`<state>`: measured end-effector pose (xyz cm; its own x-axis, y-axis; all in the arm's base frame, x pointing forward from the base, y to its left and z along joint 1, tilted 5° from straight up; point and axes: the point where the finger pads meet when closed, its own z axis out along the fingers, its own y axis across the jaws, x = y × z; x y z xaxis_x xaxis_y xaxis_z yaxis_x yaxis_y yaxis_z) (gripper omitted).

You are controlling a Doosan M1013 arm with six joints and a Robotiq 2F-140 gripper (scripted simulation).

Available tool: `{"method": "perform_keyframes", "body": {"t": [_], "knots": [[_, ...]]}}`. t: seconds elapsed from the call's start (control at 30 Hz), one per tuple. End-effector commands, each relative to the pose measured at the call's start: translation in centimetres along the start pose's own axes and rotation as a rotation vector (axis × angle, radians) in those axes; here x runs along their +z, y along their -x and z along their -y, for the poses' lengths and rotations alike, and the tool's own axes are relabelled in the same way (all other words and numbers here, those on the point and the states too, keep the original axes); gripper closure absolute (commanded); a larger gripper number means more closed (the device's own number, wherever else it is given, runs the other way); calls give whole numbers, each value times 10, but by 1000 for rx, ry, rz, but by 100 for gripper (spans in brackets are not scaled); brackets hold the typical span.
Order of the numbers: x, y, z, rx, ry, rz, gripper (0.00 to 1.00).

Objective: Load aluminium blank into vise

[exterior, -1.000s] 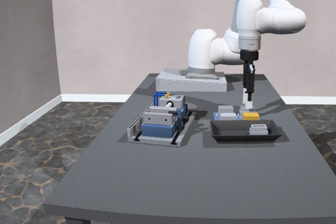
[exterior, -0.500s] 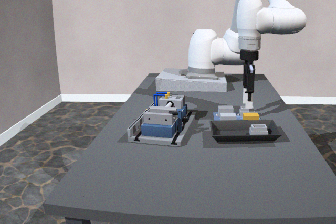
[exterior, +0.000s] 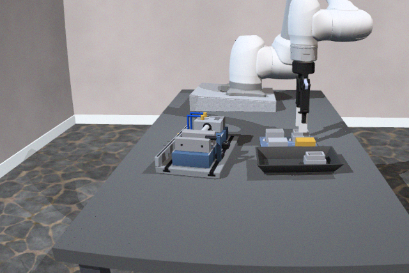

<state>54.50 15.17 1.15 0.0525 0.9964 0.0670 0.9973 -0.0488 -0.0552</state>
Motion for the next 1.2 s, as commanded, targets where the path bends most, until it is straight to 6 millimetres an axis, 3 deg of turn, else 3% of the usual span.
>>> {"method": "perform_keyframes", "body": {"t": [0.0,1.17], "knots": [[0,0,0,0,0,0,60],[6,0,0,0,0,0,60]]}}
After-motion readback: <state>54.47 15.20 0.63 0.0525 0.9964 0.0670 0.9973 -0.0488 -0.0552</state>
